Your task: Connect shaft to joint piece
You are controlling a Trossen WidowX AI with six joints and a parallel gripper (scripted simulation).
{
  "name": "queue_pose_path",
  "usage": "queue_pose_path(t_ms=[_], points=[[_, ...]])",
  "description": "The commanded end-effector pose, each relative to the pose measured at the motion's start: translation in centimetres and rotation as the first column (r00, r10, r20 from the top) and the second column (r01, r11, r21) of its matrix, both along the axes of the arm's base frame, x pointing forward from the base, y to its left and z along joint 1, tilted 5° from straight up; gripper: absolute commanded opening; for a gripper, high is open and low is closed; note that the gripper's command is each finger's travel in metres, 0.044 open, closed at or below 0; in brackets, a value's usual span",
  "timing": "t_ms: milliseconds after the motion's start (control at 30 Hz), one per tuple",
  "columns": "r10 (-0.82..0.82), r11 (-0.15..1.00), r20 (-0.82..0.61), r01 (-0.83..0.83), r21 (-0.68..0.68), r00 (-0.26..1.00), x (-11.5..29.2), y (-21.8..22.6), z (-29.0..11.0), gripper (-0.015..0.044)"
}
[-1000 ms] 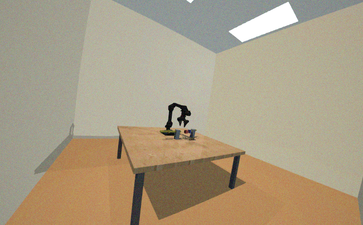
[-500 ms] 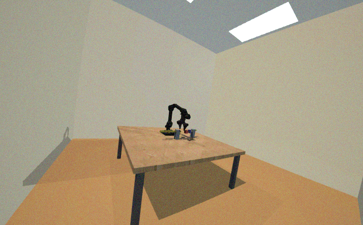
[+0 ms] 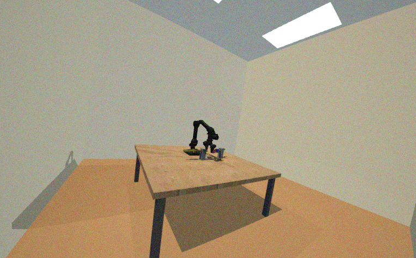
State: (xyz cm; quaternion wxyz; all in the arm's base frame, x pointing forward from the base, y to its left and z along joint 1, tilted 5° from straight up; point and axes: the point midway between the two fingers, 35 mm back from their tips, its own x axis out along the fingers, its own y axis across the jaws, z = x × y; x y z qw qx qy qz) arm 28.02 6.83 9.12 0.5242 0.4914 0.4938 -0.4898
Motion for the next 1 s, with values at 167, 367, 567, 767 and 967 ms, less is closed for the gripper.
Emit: queue_pose_path(t_ms=[167, 367, 567, 767, 967], points=[[0.003, 1.000, -0.006, -0.003, 0.003, 1.000, -0.1, 3.7, -0.5, 0.0440], [0.003, 1.000, -0.006, -0.003, 0.005, 1.000, -0.4, 5.7, -0.7, 0.0440], [0.003, 1.000, -0.006, -0.003, 0.005, 1.000, -0.3, 5.7, -1.4, 0.0440], [0.003, 1.000, -0.006, -0.003, 0.005, 1.000, -0.3, 5.7, -2.4, 0.0440], [0.003, 1.000, -0.006, -0.003, 0.005, 1.000, -0.3, 5.7, -3.4, 0.0440]])
